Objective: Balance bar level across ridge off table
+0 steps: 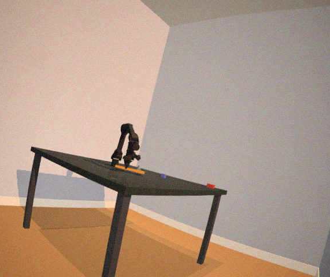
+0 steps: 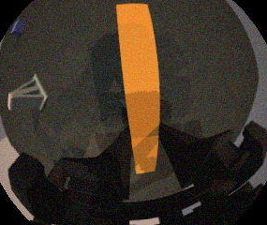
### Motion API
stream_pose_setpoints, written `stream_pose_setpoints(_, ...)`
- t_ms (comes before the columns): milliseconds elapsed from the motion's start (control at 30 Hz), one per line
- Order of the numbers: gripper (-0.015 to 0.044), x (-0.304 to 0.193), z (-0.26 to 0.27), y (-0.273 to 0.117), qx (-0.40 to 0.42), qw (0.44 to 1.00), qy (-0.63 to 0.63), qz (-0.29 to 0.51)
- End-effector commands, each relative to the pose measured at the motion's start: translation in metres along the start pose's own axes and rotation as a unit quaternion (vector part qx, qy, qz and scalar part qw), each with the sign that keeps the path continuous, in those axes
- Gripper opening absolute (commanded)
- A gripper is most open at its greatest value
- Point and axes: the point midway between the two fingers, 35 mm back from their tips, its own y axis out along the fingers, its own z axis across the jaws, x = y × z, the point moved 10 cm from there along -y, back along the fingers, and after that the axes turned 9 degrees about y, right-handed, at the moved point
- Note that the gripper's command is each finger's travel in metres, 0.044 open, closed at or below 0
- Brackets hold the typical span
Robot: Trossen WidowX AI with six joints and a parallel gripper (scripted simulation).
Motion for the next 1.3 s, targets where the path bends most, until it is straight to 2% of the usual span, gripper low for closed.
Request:
stream_pose_setpoints(0,0.0000,0.002,-0.002,-0.012,-0.003,1.000,-0.001,-0.003)
stream_pose_setpoints(1067,0.0000,-0.002,0.002,-0.094,-0.003,1.000,-0.003,-0.001)
stream_pose_setpoints(1267,0.0000,0.002,0.012,-0.098,-0.002,1.000,-0.014,-0.001)
